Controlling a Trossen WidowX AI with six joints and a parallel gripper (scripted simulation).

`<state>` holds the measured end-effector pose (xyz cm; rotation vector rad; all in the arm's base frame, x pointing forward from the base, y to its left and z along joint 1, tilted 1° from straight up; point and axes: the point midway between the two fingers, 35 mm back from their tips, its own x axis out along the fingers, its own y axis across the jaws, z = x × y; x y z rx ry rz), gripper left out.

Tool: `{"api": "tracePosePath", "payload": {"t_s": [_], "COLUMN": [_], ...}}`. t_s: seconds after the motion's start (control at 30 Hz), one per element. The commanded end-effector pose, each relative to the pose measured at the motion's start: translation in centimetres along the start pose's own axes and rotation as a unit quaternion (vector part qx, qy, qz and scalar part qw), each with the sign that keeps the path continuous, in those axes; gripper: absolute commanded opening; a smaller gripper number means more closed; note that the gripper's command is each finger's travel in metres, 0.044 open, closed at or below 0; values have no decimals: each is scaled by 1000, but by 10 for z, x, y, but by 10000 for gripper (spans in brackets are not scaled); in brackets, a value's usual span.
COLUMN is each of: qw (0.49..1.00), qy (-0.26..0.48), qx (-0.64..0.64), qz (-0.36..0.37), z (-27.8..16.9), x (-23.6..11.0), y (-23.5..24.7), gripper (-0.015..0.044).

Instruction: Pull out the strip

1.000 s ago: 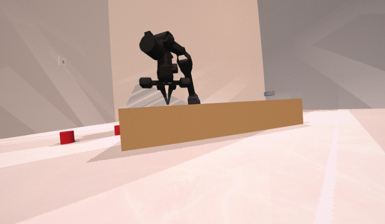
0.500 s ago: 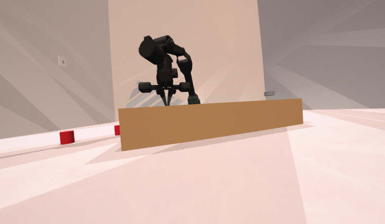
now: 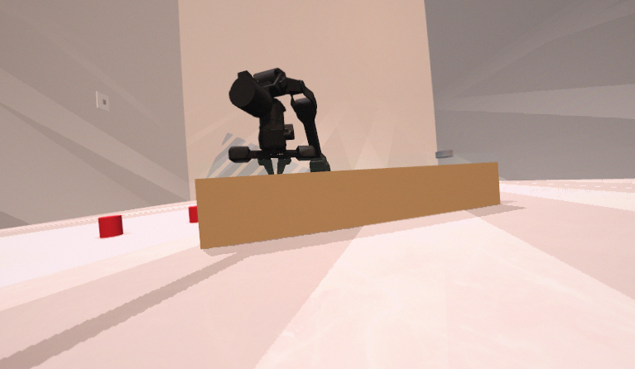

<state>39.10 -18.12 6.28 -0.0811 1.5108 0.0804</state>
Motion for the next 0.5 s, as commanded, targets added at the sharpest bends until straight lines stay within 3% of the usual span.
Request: {"api": "tracePosePath", "payload": {"t_s": [0.0, 0.47], "qw": [1000, 1000], "qy": [7, 7], "qx": [0, 0], "qz": [3, 3], "z": [-2, -3], "x": [12, 26], "y": [1, 1], "gripper": [0, 0]}}
